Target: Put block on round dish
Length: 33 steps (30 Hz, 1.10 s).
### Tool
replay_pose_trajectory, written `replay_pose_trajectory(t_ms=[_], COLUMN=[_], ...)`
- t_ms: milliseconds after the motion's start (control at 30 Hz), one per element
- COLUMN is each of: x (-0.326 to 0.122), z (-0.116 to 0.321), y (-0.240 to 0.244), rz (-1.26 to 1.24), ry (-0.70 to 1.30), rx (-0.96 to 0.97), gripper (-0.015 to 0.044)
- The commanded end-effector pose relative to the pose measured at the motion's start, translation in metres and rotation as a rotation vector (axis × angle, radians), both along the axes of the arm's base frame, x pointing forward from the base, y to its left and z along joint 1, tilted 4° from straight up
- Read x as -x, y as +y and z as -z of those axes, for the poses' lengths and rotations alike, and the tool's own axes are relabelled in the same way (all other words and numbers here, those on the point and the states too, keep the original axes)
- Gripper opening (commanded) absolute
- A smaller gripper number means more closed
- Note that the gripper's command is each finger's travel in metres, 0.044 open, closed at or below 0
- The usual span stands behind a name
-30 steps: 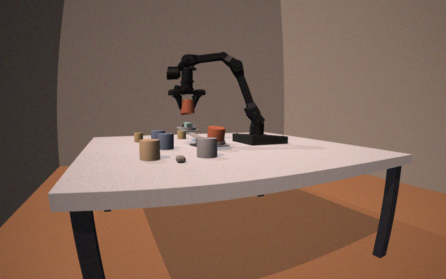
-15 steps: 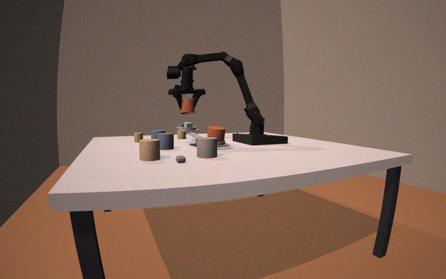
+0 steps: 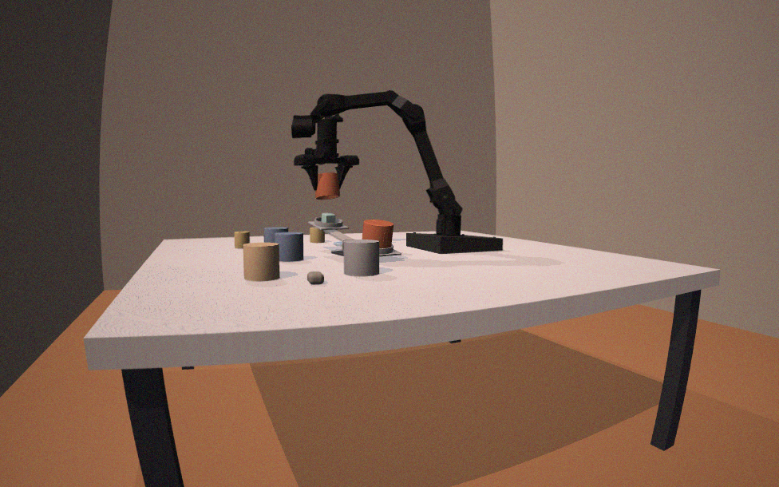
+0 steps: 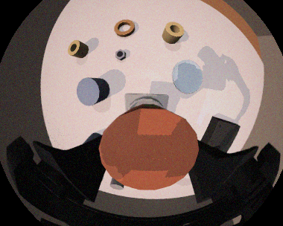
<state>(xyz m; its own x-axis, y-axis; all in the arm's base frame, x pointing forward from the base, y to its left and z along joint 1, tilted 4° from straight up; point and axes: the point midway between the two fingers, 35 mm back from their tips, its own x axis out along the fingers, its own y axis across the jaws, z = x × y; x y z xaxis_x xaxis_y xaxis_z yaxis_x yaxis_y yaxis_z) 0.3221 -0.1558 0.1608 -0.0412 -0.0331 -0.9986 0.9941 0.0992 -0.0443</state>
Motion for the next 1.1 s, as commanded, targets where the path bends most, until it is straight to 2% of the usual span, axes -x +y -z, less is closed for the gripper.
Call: replay_pose_trajectory(t_ms=[0,867,1067], x=[0.000,0.000,0.026], z=[0.000,0.000,0.011], y=[0.000,0.000,-0.035], rz=[0.000,0.000,0.001], ry=[-0.001,-0.001,-0.004], rx=[0.000,0.000,0.002], gripper=[0.0000,0.0000,0.0000])
